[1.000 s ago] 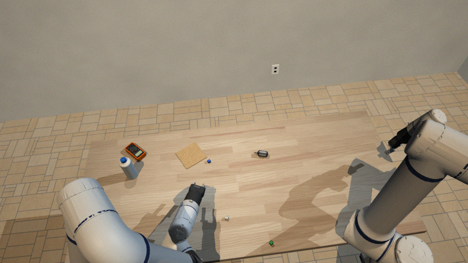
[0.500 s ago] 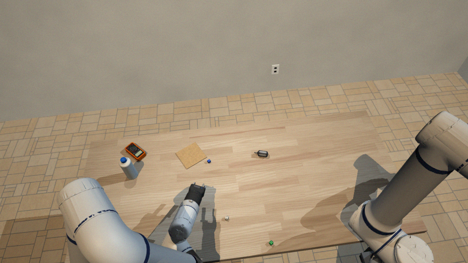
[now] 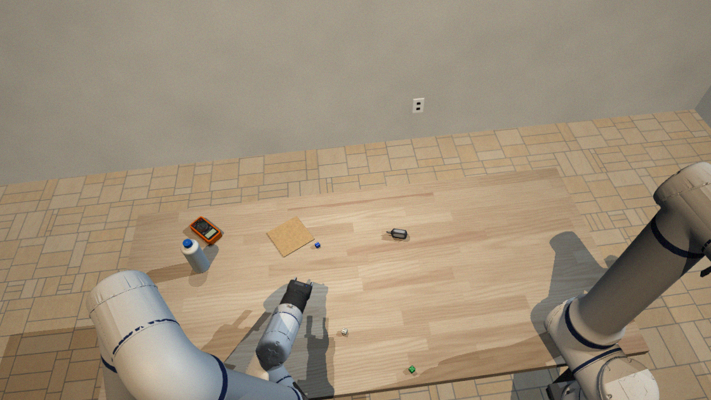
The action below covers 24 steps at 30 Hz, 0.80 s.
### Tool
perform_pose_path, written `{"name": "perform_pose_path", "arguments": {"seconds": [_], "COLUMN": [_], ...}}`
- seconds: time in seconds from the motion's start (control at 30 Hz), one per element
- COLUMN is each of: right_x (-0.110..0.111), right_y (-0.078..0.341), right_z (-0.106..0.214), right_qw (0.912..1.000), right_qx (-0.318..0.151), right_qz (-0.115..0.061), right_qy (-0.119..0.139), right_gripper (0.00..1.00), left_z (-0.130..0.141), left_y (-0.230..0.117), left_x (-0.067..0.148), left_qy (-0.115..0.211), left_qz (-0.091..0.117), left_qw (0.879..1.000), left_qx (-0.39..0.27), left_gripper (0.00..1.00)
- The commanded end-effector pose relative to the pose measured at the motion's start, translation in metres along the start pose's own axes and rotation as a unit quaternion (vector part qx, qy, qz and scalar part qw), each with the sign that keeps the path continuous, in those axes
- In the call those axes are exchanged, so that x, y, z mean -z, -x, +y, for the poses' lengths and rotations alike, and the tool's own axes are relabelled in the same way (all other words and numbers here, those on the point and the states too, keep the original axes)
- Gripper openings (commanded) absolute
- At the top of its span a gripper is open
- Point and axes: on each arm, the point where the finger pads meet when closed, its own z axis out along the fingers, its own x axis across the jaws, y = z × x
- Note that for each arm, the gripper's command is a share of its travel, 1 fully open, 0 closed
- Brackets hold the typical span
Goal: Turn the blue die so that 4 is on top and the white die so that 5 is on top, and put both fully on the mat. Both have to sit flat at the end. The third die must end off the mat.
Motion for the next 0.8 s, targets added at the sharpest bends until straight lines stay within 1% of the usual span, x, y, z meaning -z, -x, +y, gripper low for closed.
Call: {"name": "perform_pose_path", "arguments": {"seconds": [0.0,0.17,0.23,0.27,0.43,0.57,0.73,0.77], "right_x": [0.016,0.033,0.033,0.039,0.05,0.058,0.066,0.066], "right_y": [0.063,0.122,0.122,0.145,0.181,0.204,0.225,0.225], "right_z": [-0.026,-0.061,-0.061,-0.075,-0.106,-0.128,-0.151,-0.151], "right_qw": [0.9951,0.982,0.982,0.9787,0.9605,0.9452,0.9275,0.9275], "right_qx": [-0.097,-0.186,-0.186,-0.202,-0.274,-0.321,-0.368,-0.368], "right_qz": [-0.018,-0.034,-0.034,-0.036,-0.049,-0.057,-0.064,-0.064], "right_qy": [-0.003,-0.005,-0.005,-0.005,-0.007,-0.008,-0.008,-0.008], "right_gripper": [1.0,1.0,1.0,1.0,1.0,1.0,1.0,1.0], "left_z": [0.001,0.001,0.001,0.001,0.001,0.001,0.001,0.001], "left_y": [0.0,0.0,0.0,0.0,0.0,0.0,0.0,0.0], "left_x": [0.0,0.0,0.0,0.0,0.0,0.0,0.0,0.0], "left_qy": [0.0,0.0,0.0,0.0,0.0,0.0,0.0,0.0], "left_qz": [0.0,0.0,0.0,0.0,0.0,0.0,0.0,0.0], "left_qw": [1.0,1.0,1.0,1.0,1.0,1.0,1.0,1.0], "left_qx": [0.0,0.0,0.0,0.0,0.0,0.0,0.0,0.0], "left_gripper": [1.0,1.0,1.0,1.0,1.0,1.0,1.0,1.0]}}
